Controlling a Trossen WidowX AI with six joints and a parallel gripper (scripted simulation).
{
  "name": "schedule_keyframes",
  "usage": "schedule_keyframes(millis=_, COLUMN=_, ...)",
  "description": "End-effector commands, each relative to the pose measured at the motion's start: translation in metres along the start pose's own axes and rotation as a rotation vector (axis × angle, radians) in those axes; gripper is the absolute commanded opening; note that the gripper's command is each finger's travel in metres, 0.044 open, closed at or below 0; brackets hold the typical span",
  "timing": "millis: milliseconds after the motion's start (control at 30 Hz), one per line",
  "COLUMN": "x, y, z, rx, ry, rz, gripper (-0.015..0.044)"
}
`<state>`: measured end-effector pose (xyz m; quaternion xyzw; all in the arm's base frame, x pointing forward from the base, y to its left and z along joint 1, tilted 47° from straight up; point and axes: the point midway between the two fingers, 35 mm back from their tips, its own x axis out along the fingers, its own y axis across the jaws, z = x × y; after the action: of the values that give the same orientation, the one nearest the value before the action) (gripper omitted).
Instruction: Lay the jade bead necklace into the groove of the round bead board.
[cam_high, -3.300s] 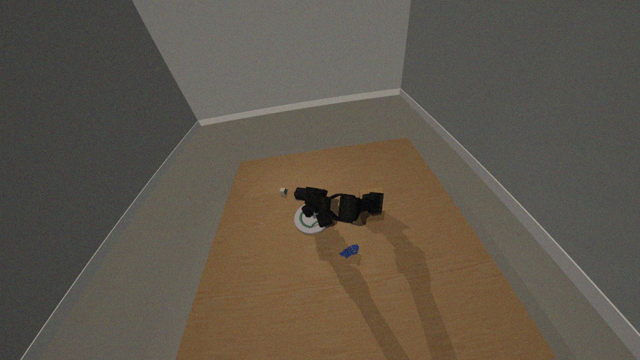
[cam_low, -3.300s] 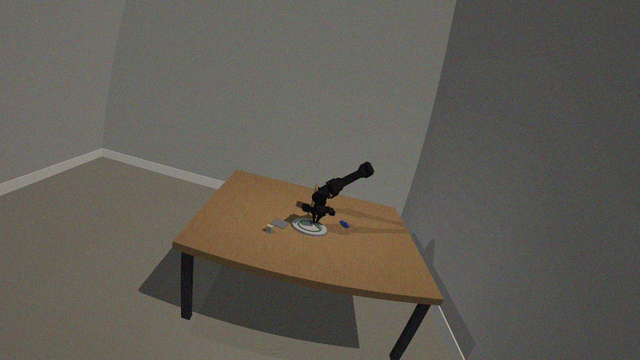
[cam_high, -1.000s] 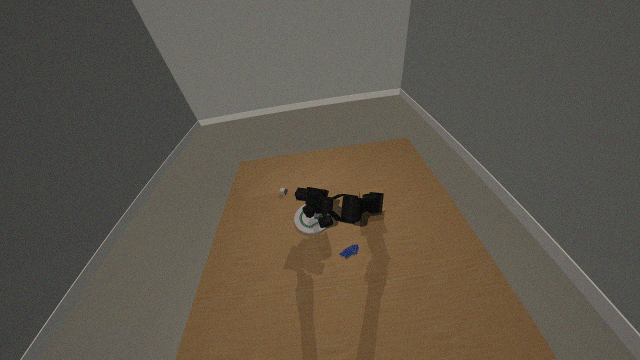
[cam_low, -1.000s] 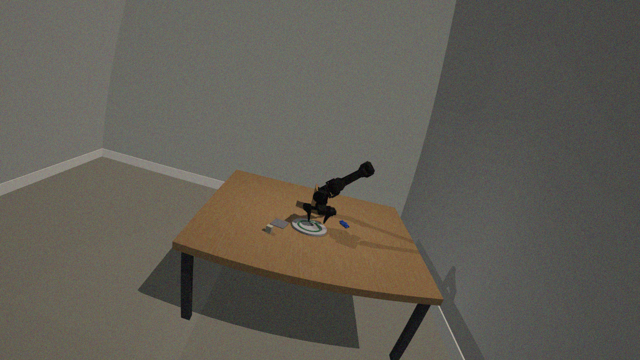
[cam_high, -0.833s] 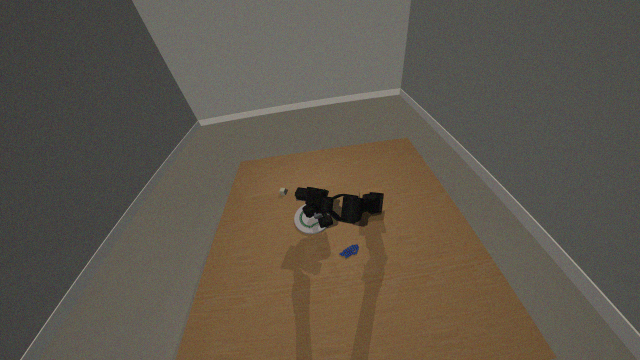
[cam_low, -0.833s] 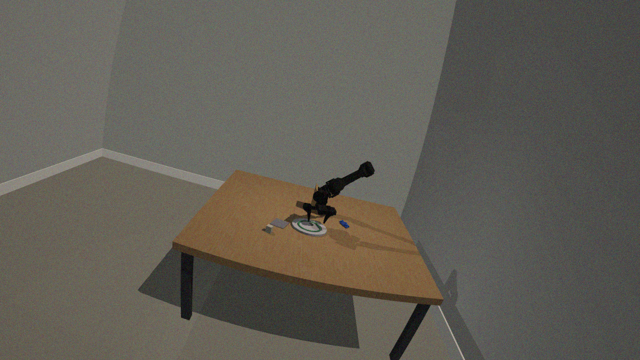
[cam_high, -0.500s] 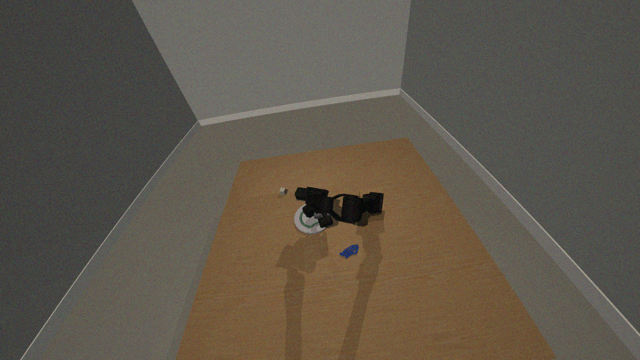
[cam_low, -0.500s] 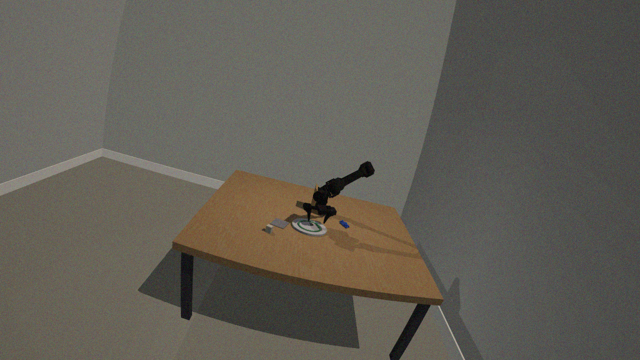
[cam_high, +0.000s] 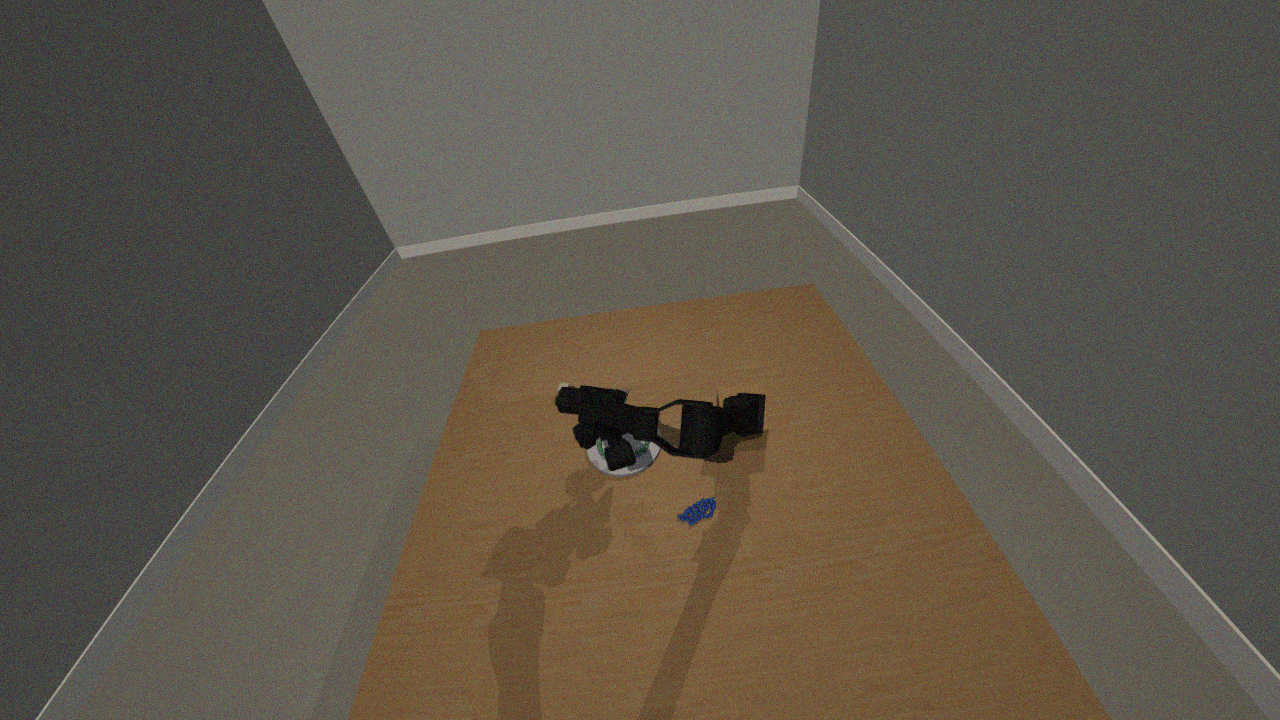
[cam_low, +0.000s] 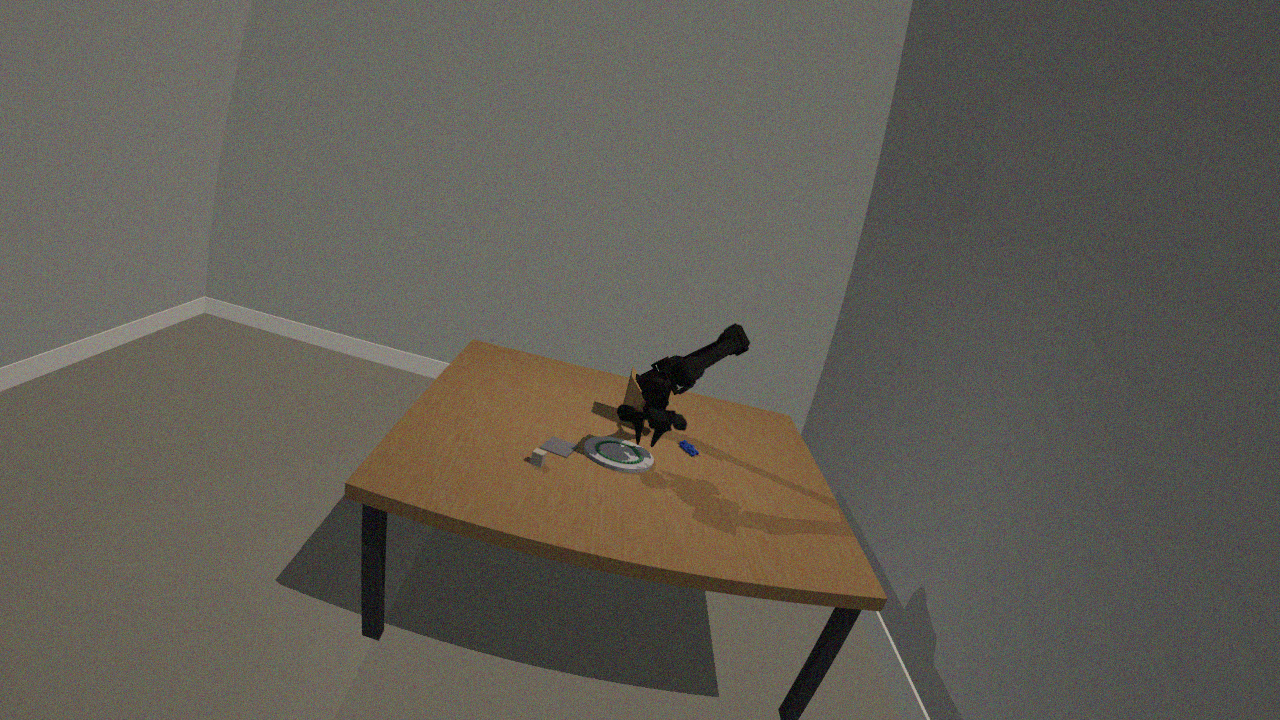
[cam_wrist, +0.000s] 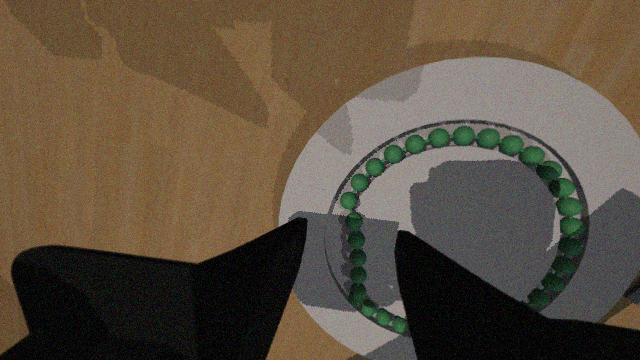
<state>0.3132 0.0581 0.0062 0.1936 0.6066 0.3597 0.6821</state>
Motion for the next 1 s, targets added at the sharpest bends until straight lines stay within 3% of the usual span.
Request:
schedule_keyframes(millis=0, x=0.007, y=0.000, z=0.001, rx=0.019, ry=0.010, rz=0.007, gripper=0.0120)
schedule_keyframes(millis=967, x=0.040, y=0.001, z=0.000, rx=0.019, ry=0.010, rz=0.009, gripper=0.0120)
